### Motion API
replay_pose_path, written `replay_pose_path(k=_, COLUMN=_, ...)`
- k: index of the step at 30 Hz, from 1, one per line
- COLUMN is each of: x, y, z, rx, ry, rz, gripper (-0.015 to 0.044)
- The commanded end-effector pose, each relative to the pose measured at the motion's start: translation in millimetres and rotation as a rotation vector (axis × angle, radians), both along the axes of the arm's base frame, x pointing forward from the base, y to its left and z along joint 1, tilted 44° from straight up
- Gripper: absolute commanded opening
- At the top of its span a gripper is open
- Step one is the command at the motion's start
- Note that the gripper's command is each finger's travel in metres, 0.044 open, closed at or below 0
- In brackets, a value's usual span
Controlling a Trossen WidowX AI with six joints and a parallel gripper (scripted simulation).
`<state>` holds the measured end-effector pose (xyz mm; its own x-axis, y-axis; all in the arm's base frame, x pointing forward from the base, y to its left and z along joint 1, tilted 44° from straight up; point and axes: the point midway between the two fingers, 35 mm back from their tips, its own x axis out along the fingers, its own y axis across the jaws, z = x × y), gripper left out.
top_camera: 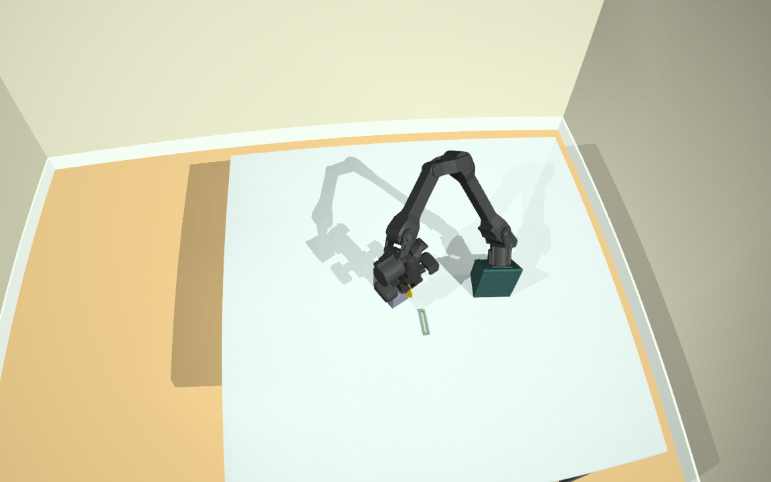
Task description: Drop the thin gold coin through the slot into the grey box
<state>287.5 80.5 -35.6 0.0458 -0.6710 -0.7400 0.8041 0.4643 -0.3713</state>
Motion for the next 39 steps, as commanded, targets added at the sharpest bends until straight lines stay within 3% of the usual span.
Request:
replay_pose_path(k=1, x=7.1, y=-5.4, z=7.8, rx=-0.001, ry=-0.007, rz=0.003, gripper=0.0000)
replay_pose_path(k=23, x=35.6, y=-41.0, z=38.6, rx=-0.016, ry=-0.009, rz=-0.002, gripper=0.0000)
replay_pose_path(k=39, x=33.7, y=-39.3, z=35.0, rx=-0.014, ry=-0.004, rz=-0.005, gripper=0.0000)
